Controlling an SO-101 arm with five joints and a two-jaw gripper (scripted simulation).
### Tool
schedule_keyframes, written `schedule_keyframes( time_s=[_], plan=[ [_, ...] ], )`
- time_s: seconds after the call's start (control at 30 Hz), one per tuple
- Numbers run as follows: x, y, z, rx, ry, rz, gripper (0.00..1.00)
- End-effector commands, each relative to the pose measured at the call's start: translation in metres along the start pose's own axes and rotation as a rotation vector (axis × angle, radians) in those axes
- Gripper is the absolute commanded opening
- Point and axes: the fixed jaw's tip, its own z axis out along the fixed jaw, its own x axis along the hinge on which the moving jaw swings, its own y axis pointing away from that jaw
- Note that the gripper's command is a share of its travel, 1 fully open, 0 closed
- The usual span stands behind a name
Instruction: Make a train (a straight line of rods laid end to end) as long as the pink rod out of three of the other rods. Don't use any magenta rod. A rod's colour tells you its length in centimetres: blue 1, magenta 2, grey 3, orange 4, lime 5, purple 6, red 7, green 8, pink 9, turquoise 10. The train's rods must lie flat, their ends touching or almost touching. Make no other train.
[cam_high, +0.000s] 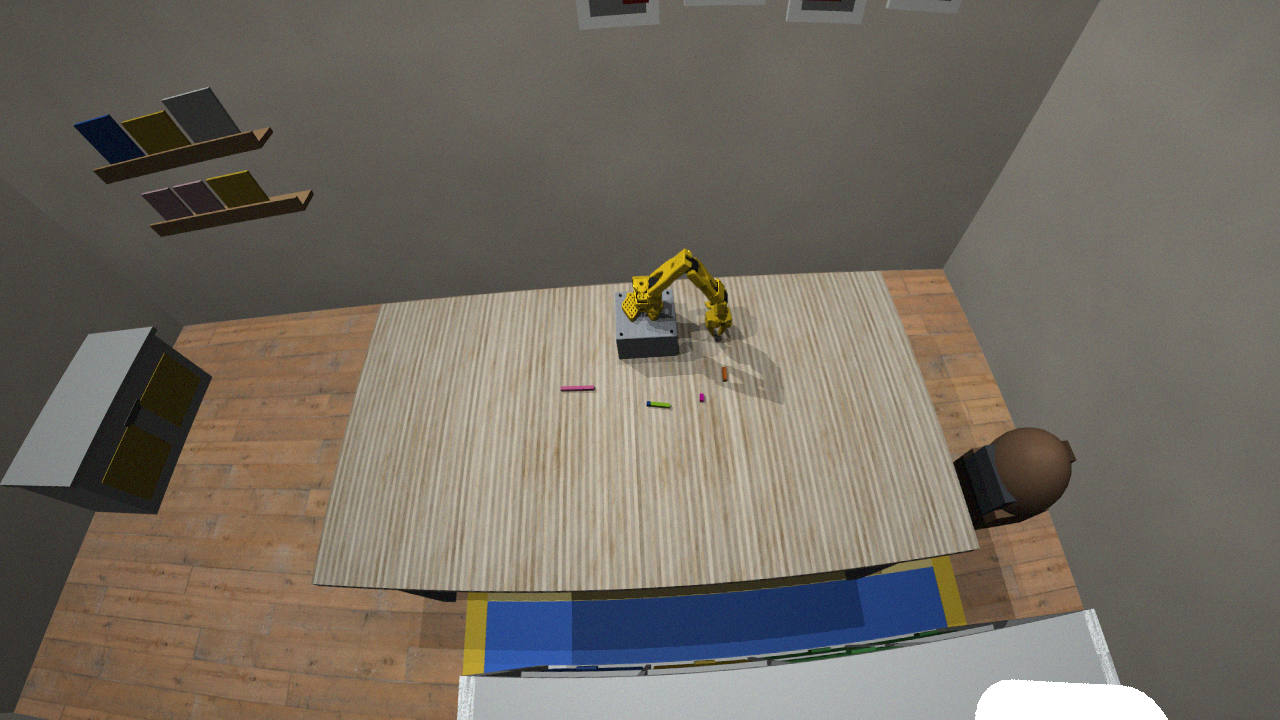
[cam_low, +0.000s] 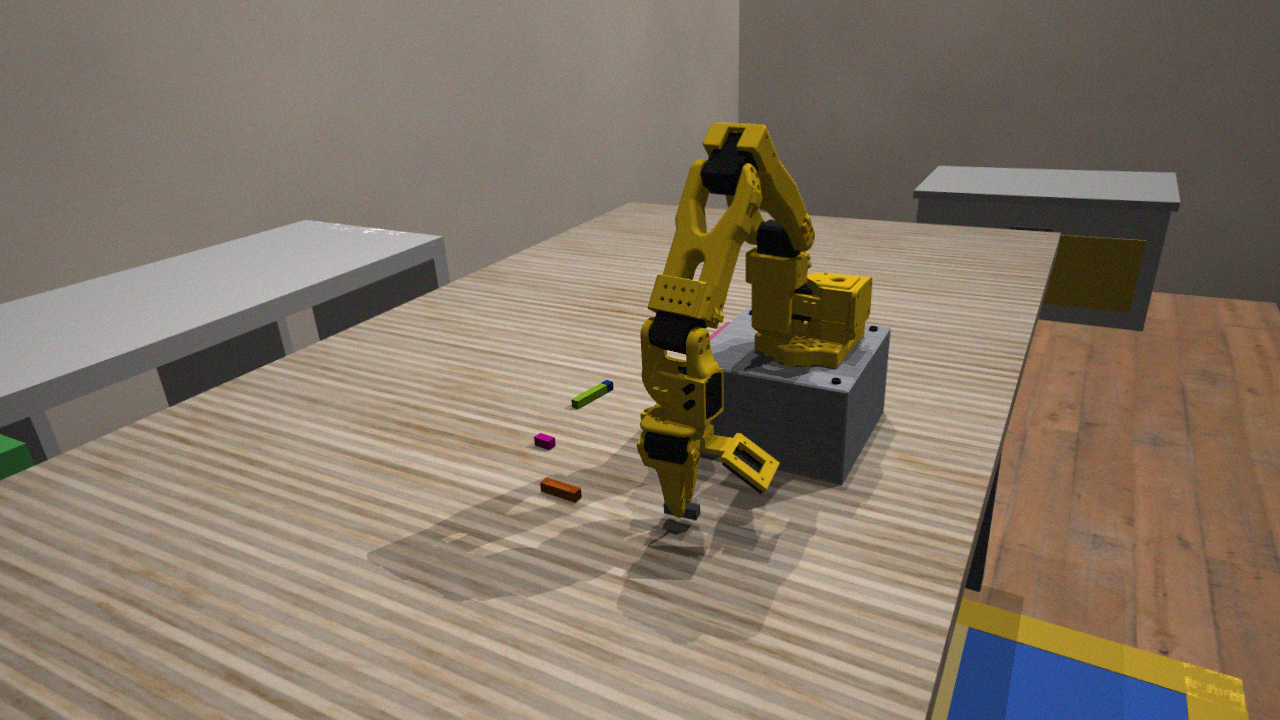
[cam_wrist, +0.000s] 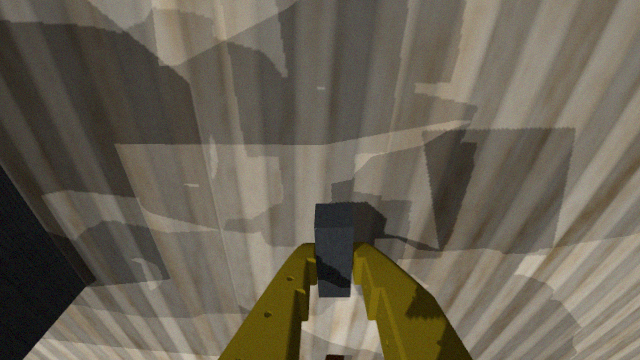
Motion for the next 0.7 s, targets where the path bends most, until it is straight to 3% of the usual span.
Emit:
schedule_keyframes(
  time_s=[0.0, 0.3, 0.67],
  plan=[
    [-0.002, -0.004, -0.011, 0.010, 0.001, -0.017, 0.00],
    [-0.002, -0.005, -0.026, 0.010, 0.000, -0.017, 0.00],
    [-0.002, -0.005, -0.027, 0.010, 0.001, -0.018, 0.00]
  ],
)
